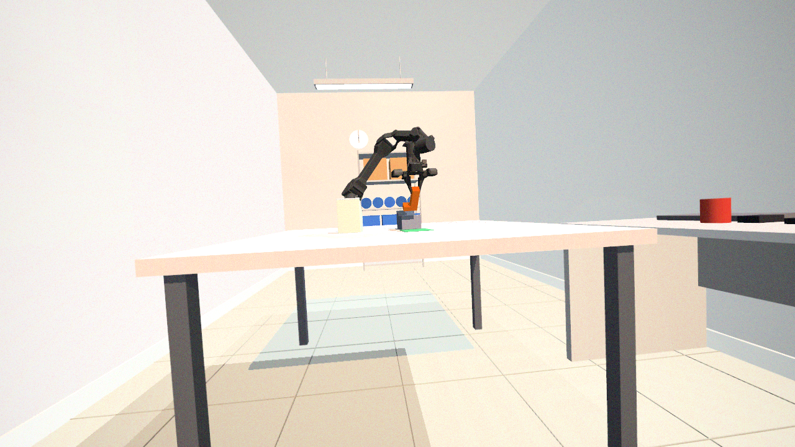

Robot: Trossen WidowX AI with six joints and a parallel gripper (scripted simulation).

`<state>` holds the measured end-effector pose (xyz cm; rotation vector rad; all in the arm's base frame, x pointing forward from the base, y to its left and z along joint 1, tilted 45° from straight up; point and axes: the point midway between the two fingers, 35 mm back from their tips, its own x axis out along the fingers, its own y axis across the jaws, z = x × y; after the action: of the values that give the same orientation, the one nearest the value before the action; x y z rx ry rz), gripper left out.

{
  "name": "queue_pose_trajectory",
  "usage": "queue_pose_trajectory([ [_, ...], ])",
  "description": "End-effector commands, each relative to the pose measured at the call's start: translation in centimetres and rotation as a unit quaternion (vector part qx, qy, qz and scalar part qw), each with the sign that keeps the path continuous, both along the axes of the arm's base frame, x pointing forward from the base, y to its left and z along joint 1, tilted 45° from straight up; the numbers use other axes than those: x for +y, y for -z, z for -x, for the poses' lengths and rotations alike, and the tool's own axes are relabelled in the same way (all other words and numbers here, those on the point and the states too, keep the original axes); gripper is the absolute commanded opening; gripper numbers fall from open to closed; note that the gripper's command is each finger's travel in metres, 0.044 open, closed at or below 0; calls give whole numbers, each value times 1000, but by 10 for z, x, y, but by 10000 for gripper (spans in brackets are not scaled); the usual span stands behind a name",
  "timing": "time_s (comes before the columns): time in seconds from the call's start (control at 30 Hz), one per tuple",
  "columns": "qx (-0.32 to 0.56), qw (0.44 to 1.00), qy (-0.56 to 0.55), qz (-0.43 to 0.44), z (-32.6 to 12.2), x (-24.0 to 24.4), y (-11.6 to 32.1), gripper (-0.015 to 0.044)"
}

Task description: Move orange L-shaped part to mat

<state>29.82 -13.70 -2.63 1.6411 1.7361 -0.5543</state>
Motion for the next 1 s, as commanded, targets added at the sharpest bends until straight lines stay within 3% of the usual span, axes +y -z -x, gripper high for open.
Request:
queue_pose_trajectory([
  [0.0, 1, 1000, -1, 0, 0, 3, 5, 0],
  [0.97, 0, 1000, -1, -1, -1, 35, 37, 0],
])
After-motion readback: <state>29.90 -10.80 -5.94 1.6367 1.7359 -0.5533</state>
